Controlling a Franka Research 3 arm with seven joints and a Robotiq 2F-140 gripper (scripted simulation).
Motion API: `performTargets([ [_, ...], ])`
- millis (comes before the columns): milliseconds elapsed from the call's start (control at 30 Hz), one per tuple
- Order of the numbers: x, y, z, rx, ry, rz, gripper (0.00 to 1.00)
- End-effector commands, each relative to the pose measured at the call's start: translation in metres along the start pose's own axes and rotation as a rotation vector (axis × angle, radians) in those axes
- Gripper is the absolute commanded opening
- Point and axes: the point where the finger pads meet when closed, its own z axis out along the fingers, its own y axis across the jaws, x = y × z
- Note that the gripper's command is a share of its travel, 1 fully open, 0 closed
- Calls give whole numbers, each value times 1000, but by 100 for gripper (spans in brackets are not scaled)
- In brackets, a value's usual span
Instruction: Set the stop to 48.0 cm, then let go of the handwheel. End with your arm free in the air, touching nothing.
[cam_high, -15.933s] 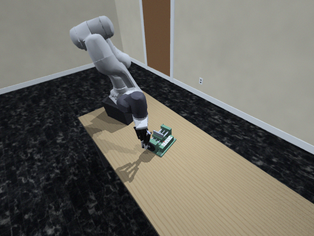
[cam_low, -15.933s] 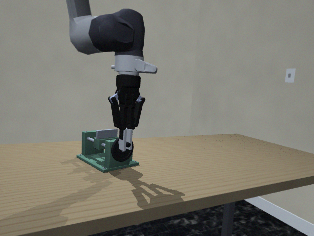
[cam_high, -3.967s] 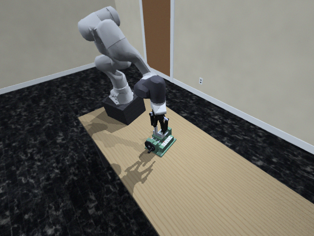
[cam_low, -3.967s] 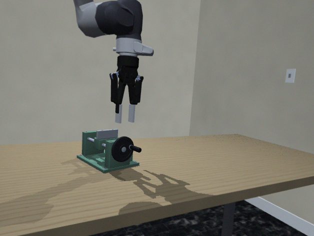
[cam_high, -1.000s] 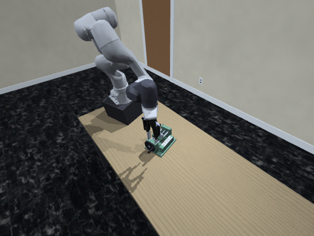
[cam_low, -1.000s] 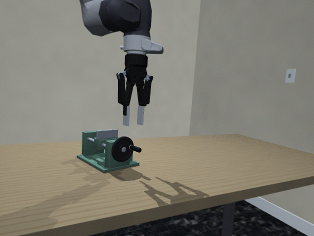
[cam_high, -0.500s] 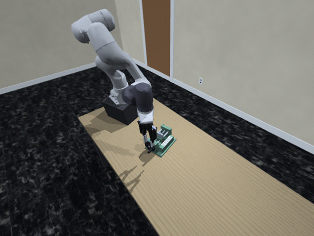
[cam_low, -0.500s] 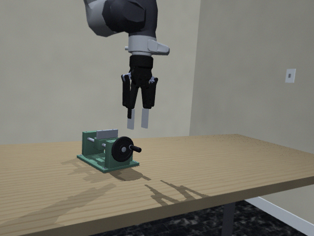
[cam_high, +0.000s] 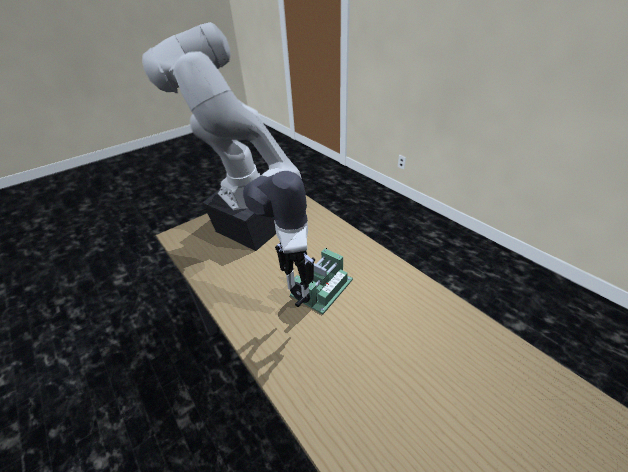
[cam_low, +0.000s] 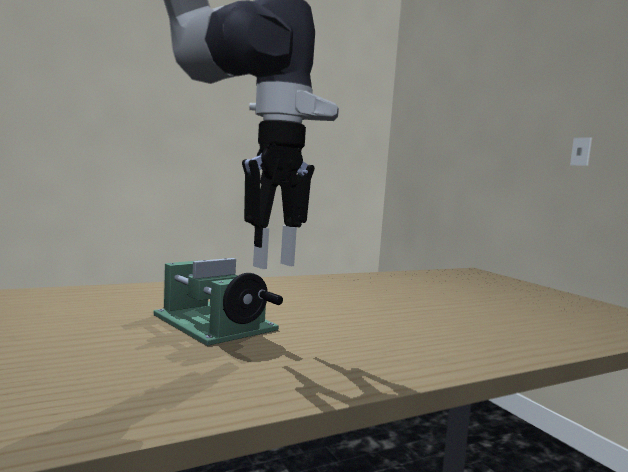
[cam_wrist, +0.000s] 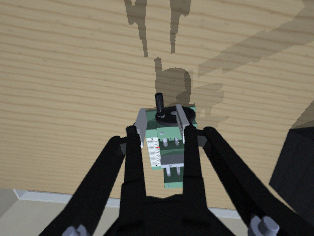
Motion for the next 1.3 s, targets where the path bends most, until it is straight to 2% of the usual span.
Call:
performTargets([
  [0, 1, -2, 1, 4, 2, 5, 33],
  [233, 1, -2, 10, 4, 2, 5, 33],
  [533, 1, -2, 39, 4, 2, 5, 33],
  [600, 1, -2, 39, 4, 2, 5, 33],
  [900, 1, -2, 65, 4, 2, 5, 33],
  [1267, 1, -2, 70, 4, 2, 5, 33],
])
